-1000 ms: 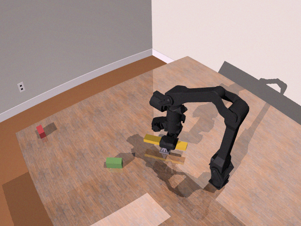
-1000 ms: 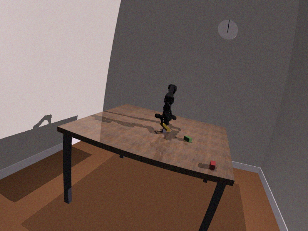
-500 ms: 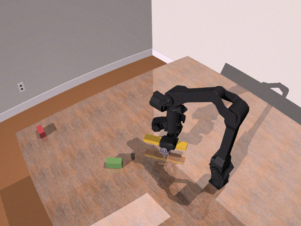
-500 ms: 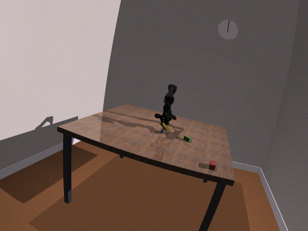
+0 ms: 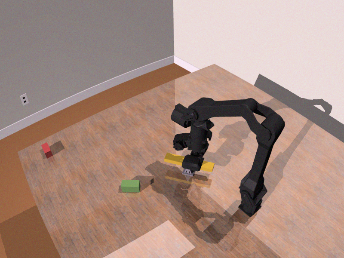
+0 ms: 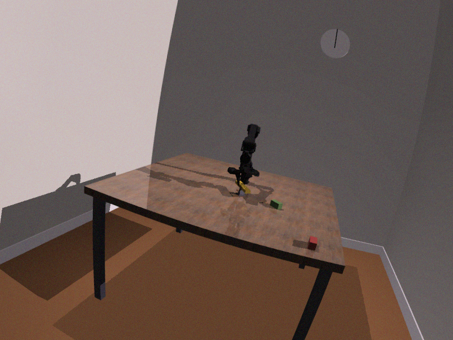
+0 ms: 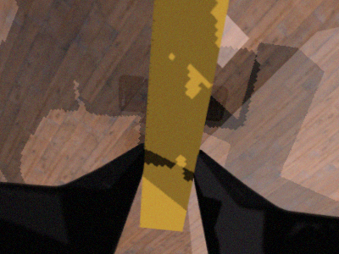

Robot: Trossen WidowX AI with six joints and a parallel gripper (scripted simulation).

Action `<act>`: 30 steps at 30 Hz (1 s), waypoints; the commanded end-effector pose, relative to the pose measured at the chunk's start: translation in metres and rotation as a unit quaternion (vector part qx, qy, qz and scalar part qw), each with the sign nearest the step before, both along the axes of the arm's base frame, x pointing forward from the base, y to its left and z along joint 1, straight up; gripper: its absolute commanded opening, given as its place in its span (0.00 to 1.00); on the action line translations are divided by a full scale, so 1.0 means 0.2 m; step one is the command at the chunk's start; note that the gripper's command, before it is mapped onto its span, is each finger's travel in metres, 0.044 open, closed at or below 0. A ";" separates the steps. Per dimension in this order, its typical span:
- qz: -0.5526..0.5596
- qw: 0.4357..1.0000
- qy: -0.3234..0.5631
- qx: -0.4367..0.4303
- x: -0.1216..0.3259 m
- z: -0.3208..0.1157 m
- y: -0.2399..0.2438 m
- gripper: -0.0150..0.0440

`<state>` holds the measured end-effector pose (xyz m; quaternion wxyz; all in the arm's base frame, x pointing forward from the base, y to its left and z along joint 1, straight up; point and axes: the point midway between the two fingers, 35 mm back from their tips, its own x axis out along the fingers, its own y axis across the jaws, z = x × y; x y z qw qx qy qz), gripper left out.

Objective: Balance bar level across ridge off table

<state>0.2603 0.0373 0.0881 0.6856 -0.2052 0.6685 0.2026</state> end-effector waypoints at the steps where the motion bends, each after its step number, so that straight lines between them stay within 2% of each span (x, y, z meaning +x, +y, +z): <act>1: 0.000 1.000 0.000 0.000 0.00 0.00 0.00 0.30; 6: 0.000 1.000 0.000 0.000 0.00 0.00 0.00 0.52; 7: 0.000 1.000 0.000 0.000 0.00 0.00 0.00 0.54; 30: 0.000 1.000 0.000 0.000 0.00 0.00 0.00 0.54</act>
